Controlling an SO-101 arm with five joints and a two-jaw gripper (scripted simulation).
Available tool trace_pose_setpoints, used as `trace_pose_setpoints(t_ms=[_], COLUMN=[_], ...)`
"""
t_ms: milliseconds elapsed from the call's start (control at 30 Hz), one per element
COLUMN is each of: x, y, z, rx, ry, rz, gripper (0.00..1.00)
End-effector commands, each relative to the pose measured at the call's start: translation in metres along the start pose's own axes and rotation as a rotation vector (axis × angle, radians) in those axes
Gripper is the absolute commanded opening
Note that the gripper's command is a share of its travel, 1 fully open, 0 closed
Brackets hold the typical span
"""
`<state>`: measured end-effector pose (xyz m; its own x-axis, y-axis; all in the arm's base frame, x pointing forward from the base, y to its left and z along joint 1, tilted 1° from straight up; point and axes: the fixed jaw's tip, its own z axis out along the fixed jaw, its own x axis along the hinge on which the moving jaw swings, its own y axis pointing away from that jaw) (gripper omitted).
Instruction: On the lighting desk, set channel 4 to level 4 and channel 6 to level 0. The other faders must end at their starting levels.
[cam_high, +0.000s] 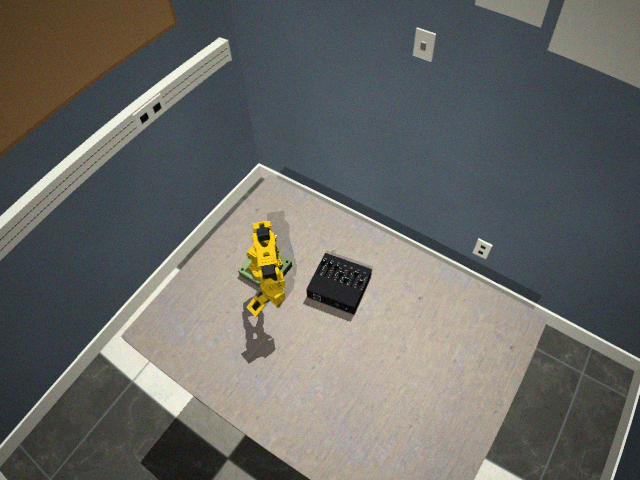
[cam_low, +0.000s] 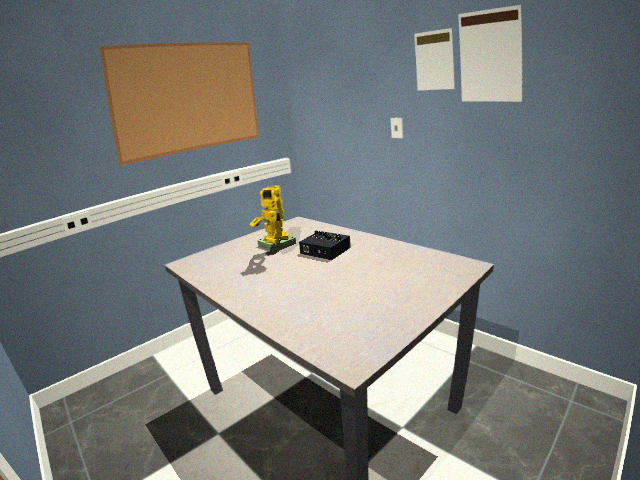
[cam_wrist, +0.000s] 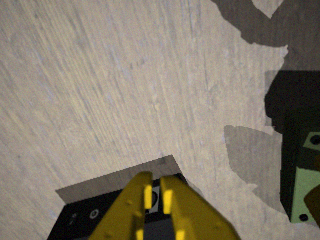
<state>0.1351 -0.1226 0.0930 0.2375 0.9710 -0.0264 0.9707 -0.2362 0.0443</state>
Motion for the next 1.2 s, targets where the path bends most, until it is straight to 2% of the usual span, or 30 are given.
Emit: trace_pose_setpoints(t_ms=[0, 200, 367, 1167], x=[-0.017, -0.034, -0.041, -0.042], y=[-0.006, -0.015, -0.02, -0.021], z=[0.0, 0.0, -0.001, -0.001], rx=[0.015, 0.015, 0.015, 0.015], ry=[0.004, -0.001, -0.004, -0.004], rz=[0.144, 0.308, 0.381, 0.393], gripper=[0.0, 0.0, 0.0, 0.0])
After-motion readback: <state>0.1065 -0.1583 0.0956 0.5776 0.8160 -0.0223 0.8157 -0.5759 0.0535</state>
